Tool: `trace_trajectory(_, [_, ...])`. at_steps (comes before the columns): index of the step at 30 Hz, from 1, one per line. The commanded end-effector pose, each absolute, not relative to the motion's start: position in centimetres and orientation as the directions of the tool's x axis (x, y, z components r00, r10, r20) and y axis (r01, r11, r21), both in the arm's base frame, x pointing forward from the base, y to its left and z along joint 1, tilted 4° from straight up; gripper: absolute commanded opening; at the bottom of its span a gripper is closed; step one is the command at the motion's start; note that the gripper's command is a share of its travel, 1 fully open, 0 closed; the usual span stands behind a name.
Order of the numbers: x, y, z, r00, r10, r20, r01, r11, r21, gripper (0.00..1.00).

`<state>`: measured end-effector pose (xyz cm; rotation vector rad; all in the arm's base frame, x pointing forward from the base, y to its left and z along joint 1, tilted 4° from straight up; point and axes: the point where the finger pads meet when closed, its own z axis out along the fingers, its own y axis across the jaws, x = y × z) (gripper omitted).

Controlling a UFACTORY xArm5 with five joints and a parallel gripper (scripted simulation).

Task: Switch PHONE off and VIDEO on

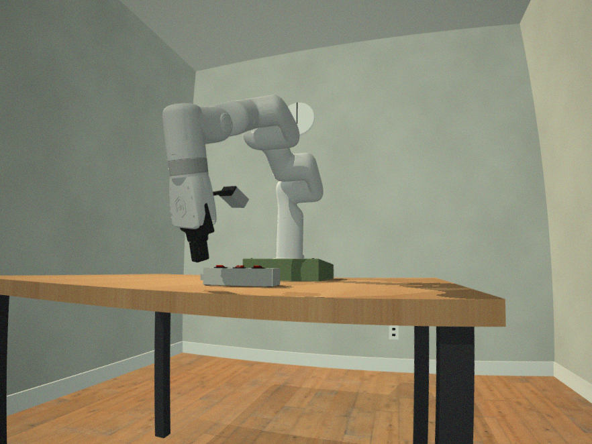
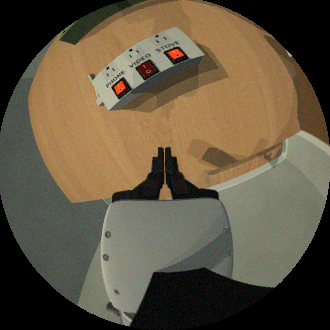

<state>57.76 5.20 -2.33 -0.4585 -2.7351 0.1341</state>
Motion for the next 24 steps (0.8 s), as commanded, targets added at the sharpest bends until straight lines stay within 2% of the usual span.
trace_trajectory(1, [58.0, 5.2, -2.1, -0.883, 0.332, 0.333, 0.298, 0.943, -0.15, 0.0])
trace_trajectory(4, [58.0, 5.2, -2.1, -0.883, 0.332, 0.333, 0.298, 0.943, -0.15, 0.0])
trace_trajectory(6, [59.6, 5.3, -1.7, -0.885, 0.338, 0.32, 0.306, 0.941, -0.146, 0.0])
trace_trajectory(21, [59.6, 5.3, -1.7, -0.885, 0.338, 0.32, 0.306, 0.941, -0.146, 0.0])
trace_trajectory(24, [61.1, 5.4, -1.2, -0.888, 0.344, 0.305, 0.315, 0.938, -0.142, 0.0])
